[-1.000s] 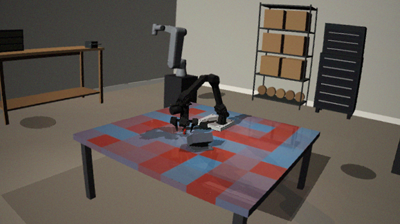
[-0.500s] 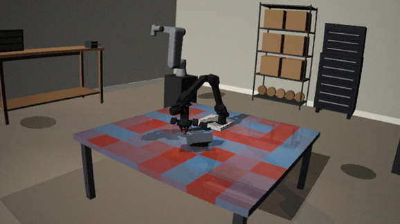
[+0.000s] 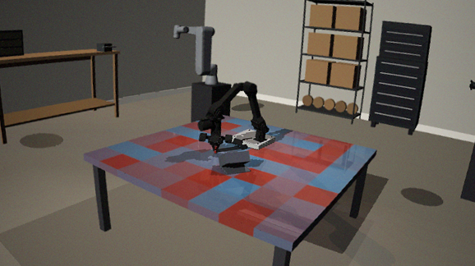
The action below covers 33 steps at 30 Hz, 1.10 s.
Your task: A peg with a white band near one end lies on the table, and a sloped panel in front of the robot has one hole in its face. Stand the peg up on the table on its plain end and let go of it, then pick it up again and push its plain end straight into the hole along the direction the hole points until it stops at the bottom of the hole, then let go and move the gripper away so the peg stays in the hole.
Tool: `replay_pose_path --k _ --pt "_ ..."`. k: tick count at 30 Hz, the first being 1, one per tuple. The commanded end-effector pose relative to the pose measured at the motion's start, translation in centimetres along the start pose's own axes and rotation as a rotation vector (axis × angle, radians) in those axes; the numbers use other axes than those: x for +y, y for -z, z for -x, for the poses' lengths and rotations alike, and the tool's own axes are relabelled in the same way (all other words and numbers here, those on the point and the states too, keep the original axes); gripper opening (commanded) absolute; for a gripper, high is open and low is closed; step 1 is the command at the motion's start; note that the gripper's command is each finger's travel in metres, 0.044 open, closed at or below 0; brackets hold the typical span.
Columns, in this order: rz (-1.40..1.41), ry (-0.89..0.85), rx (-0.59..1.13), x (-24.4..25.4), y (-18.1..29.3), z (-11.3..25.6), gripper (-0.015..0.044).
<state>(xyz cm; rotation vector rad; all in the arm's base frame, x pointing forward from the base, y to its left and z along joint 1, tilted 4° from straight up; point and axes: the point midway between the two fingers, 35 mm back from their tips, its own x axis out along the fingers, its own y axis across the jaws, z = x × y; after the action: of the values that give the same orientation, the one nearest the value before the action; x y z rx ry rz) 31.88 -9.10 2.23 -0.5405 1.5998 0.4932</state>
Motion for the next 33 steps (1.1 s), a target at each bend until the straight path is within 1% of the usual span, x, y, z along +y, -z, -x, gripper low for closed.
replay_pose_path --k 1,7,33 --pt "-0.003 0.0 0.004 0.0 0.1 -0.1 0.005" --pt "-0.001 0.0 -0.021 0.0 0.1 0.1 0.005" --pt "0.0 0.0 -0.255 0.0 1.4 1.4 0.005"
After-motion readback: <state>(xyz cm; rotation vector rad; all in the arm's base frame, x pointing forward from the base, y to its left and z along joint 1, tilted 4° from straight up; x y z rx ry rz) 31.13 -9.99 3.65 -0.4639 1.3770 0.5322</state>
